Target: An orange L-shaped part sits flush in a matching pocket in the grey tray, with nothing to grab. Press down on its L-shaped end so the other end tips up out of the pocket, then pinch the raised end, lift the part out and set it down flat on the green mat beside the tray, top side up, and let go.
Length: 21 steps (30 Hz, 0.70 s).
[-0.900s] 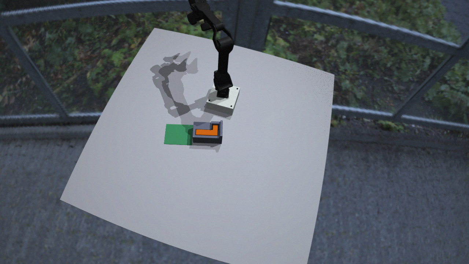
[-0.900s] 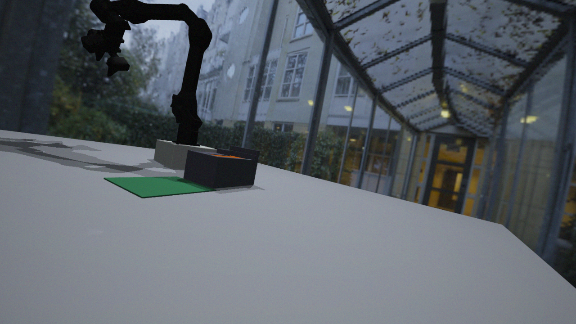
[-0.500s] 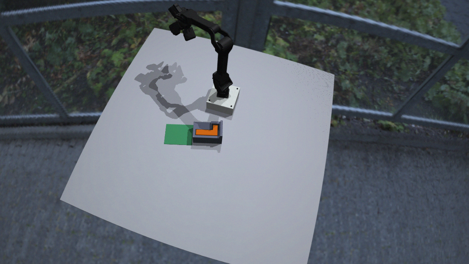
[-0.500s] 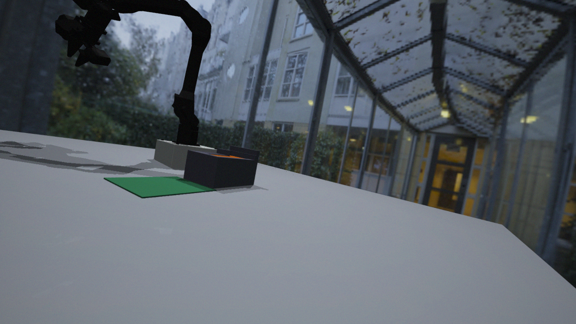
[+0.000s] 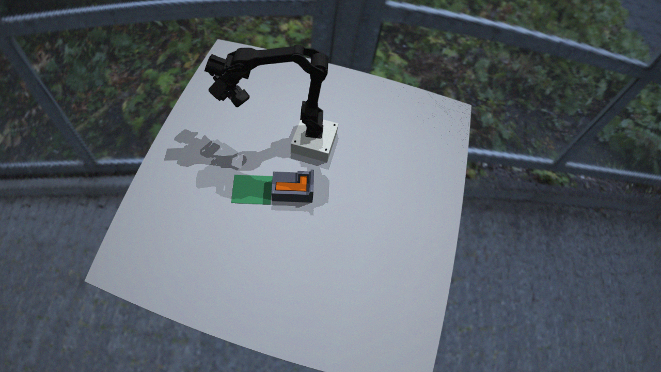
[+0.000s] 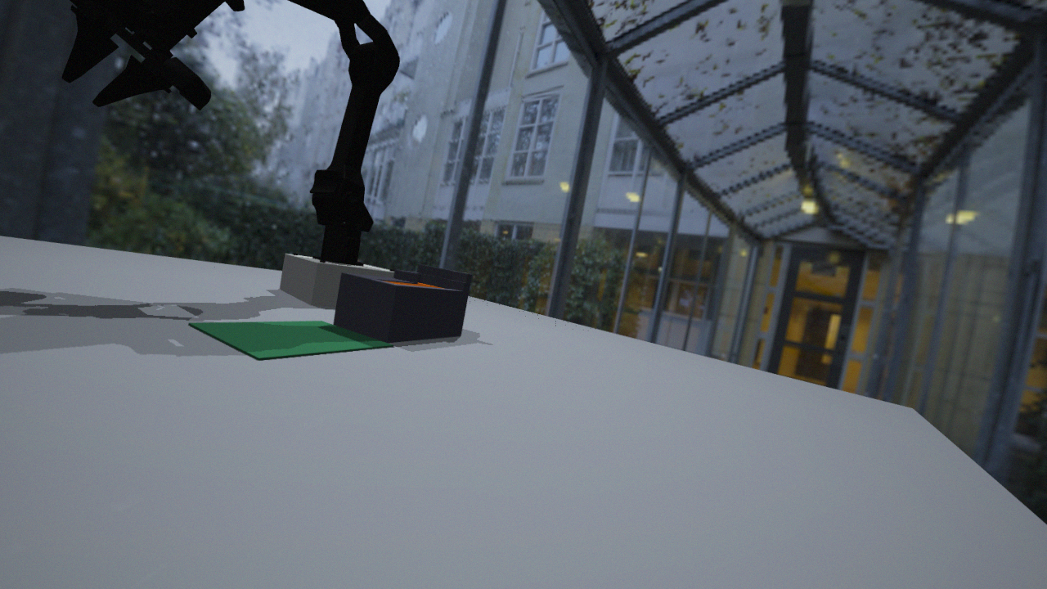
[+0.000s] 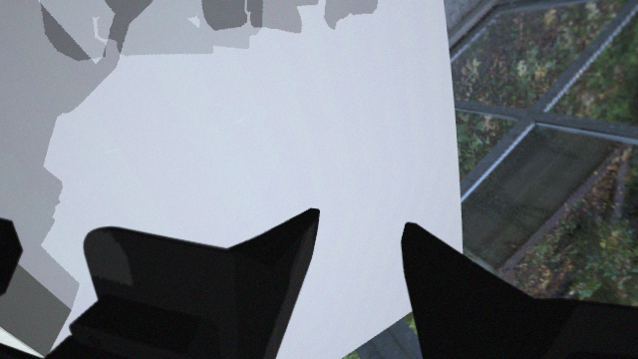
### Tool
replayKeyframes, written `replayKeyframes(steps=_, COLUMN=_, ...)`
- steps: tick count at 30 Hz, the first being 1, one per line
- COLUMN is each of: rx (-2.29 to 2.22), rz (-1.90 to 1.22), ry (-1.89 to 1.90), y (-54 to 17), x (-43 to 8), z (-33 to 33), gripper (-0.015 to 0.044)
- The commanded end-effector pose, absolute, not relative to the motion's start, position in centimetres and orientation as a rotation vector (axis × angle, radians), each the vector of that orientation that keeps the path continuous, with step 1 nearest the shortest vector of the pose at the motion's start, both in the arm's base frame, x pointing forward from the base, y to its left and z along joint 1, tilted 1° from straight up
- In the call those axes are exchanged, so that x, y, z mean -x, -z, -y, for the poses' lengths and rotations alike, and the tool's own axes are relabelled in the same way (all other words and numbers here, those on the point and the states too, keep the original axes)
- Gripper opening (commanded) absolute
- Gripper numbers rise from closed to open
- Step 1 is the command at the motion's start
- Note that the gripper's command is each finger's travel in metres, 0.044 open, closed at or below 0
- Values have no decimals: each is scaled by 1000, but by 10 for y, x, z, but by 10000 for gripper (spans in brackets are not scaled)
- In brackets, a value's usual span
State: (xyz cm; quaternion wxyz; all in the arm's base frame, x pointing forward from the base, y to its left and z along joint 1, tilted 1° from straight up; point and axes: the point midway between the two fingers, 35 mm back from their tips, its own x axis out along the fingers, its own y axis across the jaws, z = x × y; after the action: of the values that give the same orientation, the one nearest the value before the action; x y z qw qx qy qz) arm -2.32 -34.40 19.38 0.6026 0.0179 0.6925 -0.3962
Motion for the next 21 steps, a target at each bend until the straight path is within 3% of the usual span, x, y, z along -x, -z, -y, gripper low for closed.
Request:
replayKeyframes(steps=1, rx=-18, rz=-1538, ry=821, y=-185, x=-34, z=333, gripper=180)
replayKeyframes(steps=12, rx=23, rz=-1442, ry=461, y=-154, x=-186, z=237, gripper=180)
replayKeyframes(steps=21, rx=49, rz=-1462, ry=181, y=-133, x=-246, z=116, gripper=180)
